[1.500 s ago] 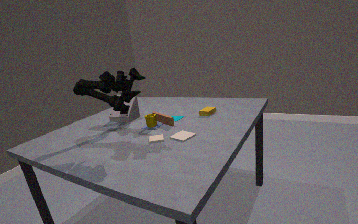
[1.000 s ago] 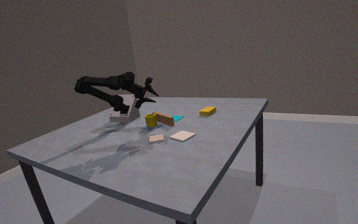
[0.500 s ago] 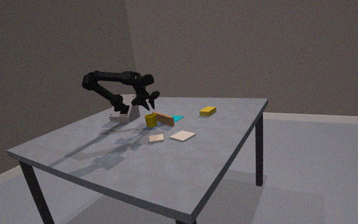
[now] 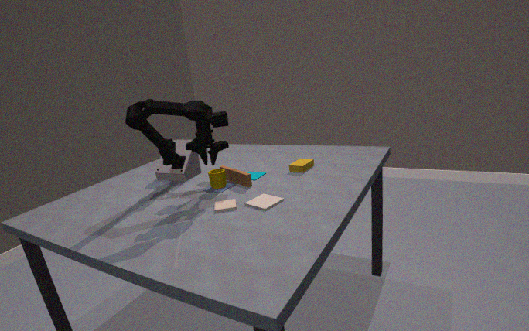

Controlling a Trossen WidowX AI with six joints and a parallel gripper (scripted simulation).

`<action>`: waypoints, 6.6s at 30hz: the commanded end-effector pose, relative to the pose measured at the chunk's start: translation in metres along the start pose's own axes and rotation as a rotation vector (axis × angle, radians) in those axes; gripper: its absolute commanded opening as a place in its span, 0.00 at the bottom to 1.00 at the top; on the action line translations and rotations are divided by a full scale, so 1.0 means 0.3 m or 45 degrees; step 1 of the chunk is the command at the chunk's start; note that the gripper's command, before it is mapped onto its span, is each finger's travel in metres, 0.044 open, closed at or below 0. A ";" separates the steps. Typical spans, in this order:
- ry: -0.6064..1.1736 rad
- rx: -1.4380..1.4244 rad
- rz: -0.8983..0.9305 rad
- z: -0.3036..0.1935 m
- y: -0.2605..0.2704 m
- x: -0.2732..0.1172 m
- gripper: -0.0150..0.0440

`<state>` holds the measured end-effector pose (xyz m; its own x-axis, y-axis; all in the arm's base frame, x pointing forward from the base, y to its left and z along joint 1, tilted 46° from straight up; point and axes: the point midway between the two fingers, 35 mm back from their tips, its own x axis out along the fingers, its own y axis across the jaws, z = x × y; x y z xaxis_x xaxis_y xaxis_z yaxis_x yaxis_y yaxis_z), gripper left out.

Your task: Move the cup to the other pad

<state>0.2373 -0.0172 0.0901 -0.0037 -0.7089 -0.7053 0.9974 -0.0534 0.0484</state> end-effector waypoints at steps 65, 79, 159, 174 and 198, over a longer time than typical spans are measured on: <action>-0.007 0.021 0.007 0.007 0.011 0.198 0.30; 0.000 0.016 0.006 0.000 0.018 0.110 0.25; -0.004 0.014 0.006 -0.250 0.113 -0.058 0.25; -0.002 0.015 0.007 -0.338 0.152 -0.062 0.25; 0.001 0.017 0.008 -0.476 0.215 -0.073 0.25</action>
<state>0.3085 0.0898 0.0099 0.0006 -0.7136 -0.7005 0.9969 -0.0549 0.0568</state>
